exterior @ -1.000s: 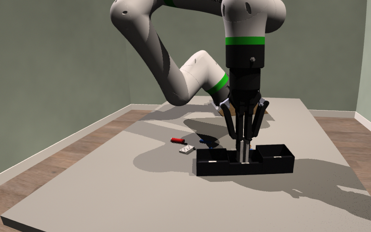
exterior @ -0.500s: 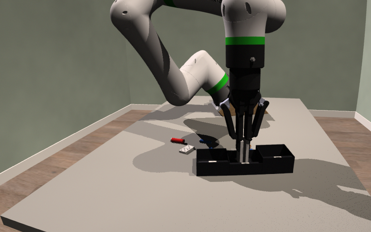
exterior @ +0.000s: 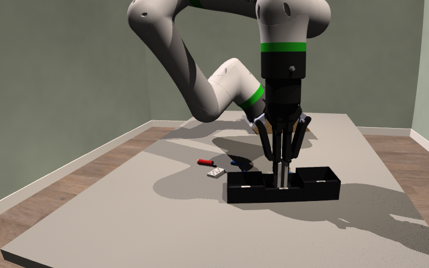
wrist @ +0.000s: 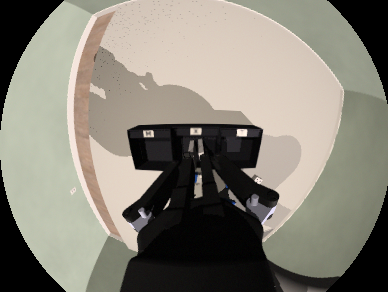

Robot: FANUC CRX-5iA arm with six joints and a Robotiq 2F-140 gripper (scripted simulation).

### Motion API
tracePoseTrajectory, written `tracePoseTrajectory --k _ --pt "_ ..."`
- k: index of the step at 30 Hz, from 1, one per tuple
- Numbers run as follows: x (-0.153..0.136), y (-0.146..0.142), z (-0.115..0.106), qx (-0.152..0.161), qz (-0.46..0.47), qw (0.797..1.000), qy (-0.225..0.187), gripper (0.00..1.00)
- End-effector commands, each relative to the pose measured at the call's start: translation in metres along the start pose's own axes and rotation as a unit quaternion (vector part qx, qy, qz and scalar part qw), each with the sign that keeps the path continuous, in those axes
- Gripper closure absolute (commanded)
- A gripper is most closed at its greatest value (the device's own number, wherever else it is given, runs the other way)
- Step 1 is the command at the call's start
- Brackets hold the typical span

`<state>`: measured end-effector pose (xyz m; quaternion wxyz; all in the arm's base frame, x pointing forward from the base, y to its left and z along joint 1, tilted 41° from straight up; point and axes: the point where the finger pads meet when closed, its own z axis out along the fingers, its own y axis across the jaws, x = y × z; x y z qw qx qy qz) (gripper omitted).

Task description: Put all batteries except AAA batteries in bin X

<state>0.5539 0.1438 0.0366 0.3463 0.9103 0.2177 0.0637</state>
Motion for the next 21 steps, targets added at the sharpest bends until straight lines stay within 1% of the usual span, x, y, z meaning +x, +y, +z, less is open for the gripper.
tracePoseTrajectory --k 1,5,21 --pt "0.000 0.000 0.000 0.000 0.000 1.000 0.000 0.95" --pt "0.000 0.000 0.000 0.000 0.000 1.000 0.000 0.95" --pt "0.000 0.000 -0.019 0.000 0.000 1.000 0.000 0.95"
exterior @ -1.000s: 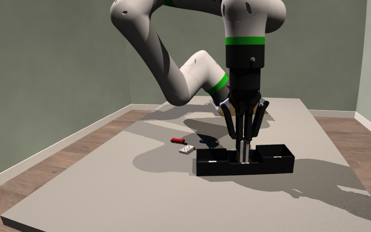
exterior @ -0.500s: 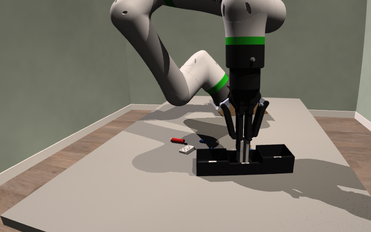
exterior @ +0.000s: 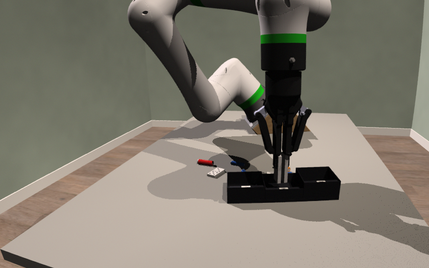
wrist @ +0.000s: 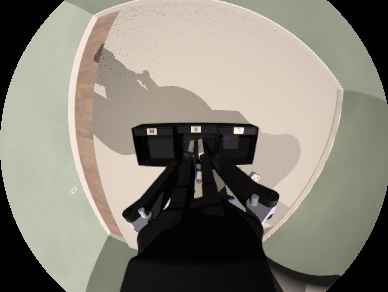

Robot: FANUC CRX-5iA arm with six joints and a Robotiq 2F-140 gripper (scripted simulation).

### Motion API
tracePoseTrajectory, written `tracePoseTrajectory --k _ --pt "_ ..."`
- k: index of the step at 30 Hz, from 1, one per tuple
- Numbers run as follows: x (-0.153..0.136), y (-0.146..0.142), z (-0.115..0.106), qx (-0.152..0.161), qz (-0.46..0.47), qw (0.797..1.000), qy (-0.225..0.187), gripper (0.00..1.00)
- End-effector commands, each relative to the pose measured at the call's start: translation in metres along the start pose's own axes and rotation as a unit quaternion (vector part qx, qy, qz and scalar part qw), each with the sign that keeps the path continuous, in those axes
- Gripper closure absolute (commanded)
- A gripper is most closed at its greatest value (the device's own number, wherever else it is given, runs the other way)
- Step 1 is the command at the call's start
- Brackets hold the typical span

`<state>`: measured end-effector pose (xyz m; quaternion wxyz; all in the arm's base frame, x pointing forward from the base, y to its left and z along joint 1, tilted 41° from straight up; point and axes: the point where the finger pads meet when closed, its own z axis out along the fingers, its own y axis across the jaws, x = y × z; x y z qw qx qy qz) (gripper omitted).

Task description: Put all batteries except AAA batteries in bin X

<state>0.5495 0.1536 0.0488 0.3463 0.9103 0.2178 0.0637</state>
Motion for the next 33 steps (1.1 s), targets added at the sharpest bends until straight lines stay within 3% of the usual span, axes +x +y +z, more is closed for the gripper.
tracePoseTrajectory --k 1,19,33 --pt "0.000 0.000 -0.004 0.000 0.000 1.000 0.000 0.95" --pt "0.000 0.000 -0.043 0.000 0.000 1.000 0.000 0.95" --pt "0.009 -0.059 -0.043 0.000 0.000 1.000 0.000 0.95"
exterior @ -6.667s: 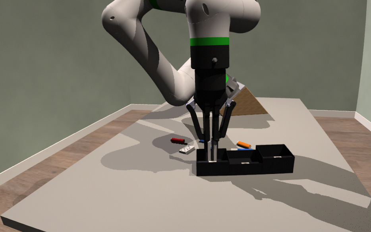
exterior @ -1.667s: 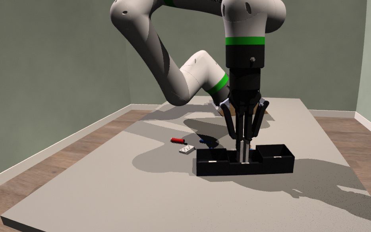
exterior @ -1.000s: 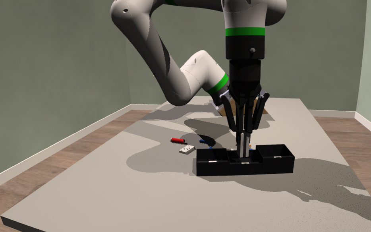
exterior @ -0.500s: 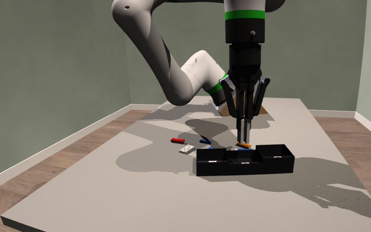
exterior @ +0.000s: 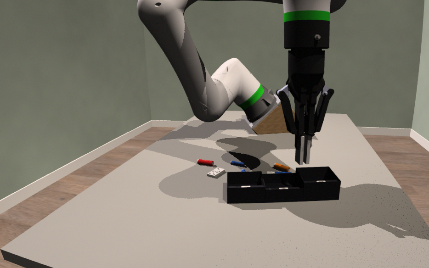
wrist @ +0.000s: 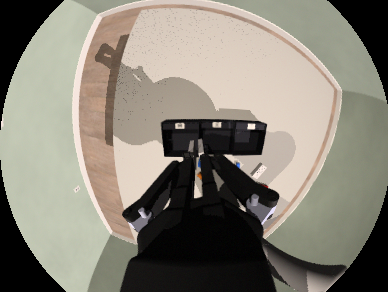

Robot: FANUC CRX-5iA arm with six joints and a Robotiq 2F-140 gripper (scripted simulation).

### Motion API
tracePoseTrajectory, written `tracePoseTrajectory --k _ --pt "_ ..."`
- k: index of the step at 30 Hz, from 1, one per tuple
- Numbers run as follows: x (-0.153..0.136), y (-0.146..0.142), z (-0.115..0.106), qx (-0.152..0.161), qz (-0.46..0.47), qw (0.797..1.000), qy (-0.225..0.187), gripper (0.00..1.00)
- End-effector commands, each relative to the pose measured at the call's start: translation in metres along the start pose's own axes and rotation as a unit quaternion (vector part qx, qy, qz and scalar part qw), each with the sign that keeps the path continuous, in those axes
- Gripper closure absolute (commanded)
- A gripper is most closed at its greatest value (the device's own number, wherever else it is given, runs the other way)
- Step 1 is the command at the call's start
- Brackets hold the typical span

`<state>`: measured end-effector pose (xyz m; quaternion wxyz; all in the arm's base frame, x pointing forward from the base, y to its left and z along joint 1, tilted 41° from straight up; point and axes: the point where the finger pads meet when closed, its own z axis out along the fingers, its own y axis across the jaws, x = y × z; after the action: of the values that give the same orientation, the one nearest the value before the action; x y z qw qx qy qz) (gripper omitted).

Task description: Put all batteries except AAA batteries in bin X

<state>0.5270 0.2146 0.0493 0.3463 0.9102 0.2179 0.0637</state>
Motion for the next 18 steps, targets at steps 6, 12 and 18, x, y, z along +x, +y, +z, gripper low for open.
tracePoseTrajectory --k 6,12,18 --pt "0.005 -0.035 0.000 0.000 0.000 1.000 0.000 0.95" --pt "0.005 -0.035 0.005 0.000 0.000 1.000 0.000 0.95" --pt "0.005 -0.035 0.021 0.000 0.000 1.000 0.000 0.95"
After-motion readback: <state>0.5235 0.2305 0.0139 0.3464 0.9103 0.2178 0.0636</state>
